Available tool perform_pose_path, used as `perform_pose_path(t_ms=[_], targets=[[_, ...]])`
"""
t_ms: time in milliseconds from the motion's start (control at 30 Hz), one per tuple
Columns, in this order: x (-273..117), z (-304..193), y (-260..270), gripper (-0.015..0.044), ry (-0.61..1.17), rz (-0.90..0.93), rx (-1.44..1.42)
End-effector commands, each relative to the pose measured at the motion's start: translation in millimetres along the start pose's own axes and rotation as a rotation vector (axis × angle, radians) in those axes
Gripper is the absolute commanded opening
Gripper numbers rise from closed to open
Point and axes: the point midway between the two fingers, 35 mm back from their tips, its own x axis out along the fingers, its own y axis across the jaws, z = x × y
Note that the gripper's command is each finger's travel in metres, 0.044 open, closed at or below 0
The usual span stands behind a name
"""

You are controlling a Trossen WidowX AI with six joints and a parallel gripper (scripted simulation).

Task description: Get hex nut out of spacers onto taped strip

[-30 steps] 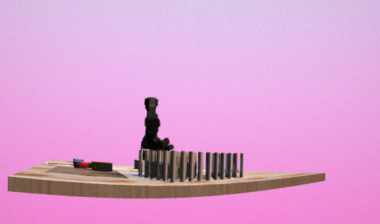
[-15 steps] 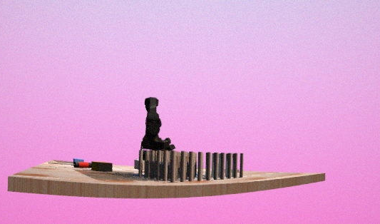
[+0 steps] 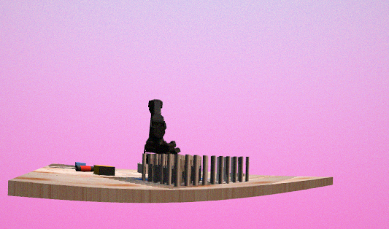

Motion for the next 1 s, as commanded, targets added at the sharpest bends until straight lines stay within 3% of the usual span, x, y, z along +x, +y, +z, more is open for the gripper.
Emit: perform_pose_path(t_ms=[0,967], targets=[[0,4,-1,0.0000,-0.002,-0.002,0.002],[5,22,0,0.0000,-0.004,-0.002,0.001]])
